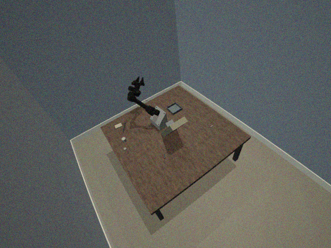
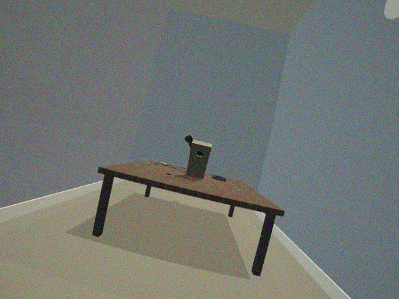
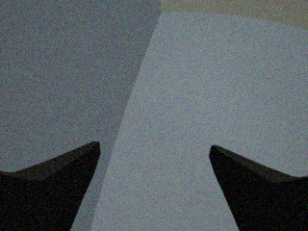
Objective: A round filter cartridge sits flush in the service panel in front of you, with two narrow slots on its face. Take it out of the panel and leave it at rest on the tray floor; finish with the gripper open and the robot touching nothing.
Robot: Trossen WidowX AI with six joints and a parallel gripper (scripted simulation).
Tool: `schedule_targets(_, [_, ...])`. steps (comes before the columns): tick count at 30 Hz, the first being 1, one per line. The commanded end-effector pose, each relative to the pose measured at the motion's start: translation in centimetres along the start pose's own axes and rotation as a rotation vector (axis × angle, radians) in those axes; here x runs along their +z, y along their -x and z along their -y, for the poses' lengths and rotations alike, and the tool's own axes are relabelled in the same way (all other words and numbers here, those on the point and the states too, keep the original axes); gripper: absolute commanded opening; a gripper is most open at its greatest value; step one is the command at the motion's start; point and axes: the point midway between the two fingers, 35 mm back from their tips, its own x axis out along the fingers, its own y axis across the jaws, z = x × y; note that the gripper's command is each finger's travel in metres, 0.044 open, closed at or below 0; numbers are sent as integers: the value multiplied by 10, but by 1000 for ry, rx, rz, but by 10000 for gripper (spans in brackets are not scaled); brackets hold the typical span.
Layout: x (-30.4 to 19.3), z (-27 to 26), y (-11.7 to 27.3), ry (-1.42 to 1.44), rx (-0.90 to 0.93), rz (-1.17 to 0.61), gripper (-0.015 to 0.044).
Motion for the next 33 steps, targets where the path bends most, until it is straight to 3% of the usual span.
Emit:
schedule_targets(1, [0,1,-1,8,2,-2,374])
schedule_targets(4, [2,21,-21,65,-11,-27,295])
schedule_targets(10, [12,102,-78,-49,-210,-62,137])
schedule_targets(12, [12,108,-80,-2,-185,-95,97])
schedule_targets(22, [22,264,-126,-210,-536,-119,97])
schedule_targets(33, [29,434,-109,-448,-941,-53,97])
